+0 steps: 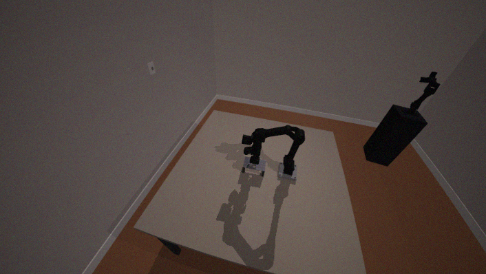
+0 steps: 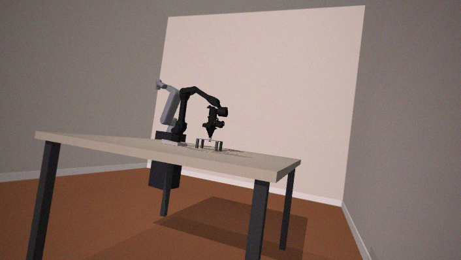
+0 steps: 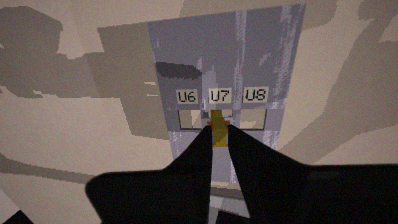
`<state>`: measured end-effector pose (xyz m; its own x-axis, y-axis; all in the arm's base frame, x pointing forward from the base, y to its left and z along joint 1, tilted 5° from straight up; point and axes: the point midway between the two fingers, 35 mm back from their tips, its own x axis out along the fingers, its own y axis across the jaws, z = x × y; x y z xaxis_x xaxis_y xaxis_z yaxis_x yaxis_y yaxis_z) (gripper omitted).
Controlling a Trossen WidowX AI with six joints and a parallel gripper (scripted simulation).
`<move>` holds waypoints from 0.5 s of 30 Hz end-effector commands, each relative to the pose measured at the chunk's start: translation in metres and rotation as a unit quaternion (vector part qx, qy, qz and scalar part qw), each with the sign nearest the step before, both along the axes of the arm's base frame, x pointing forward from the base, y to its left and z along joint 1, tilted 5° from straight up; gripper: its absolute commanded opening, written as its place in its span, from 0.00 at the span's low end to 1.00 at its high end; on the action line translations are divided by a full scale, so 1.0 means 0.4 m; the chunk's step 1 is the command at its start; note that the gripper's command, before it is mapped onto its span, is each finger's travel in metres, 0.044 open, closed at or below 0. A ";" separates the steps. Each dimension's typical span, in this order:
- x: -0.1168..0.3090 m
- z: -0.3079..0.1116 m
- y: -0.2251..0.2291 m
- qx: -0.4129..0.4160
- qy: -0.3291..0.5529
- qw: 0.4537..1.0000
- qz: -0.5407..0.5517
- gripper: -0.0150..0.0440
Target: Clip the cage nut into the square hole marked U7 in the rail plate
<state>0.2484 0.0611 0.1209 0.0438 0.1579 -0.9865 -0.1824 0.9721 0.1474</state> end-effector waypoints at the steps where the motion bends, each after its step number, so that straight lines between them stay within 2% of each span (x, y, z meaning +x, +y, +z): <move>1: 0.001 0.000 0.001 0.004 -0.001 1.000 0.002 0.31; 15: 0.002 -0.002 -0.001 0.017 0.001 1.000 0.004 0.31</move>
